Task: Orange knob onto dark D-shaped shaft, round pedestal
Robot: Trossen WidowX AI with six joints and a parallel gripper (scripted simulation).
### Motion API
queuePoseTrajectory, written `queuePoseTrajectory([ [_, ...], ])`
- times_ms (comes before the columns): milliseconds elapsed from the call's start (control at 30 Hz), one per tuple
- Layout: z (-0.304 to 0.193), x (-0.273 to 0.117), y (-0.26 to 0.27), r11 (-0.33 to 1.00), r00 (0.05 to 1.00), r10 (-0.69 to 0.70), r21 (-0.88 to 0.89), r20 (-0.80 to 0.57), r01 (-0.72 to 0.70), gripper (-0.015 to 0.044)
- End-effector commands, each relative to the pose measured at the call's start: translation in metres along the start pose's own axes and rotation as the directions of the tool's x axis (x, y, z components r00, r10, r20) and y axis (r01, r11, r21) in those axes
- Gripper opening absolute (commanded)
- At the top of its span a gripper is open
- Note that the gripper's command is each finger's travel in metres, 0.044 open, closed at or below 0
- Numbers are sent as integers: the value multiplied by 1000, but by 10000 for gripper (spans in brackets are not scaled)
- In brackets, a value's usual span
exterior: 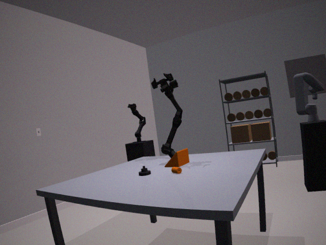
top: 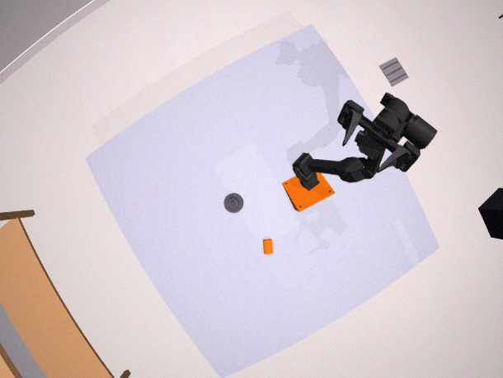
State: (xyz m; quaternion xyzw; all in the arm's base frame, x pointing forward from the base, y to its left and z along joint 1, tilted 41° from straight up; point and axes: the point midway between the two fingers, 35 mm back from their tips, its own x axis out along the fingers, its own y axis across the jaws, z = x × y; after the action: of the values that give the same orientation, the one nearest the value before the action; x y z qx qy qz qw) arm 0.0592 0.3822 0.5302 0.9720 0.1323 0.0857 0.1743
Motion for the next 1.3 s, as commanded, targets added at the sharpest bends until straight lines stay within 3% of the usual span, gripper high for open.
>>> queuePoseTrajectory([
  [0, -2, -1, 2, 1000, 1000, -2, 12, -5, 2, 426],
  [133, -36, -25, 65, 956, 992, -34, 285, -124, 69, 440],
  [300, -55, -40, 125, 854, 977, -30, 503, -212, 136, 440],
  [433, -52, -39, 189, 682, 973, 5, 713, -230, 165, 440],
  [633, -40, -35, 316, 246, 948, 81, 928, -308, 280, 440],
  [733, -20, -25, 355, 106, 946, 109, 949, -307, 296, 440],
  [800, 4, -6, 396, -85, 950, 145, 953, -276, 290, 440],
  [967, 65, 43, 455, -418, 969, 187, 879, -163, 228, 440],
  [1267, 208, 154, 479, -840, 981, 110, 543, 162, 4, 440],
])
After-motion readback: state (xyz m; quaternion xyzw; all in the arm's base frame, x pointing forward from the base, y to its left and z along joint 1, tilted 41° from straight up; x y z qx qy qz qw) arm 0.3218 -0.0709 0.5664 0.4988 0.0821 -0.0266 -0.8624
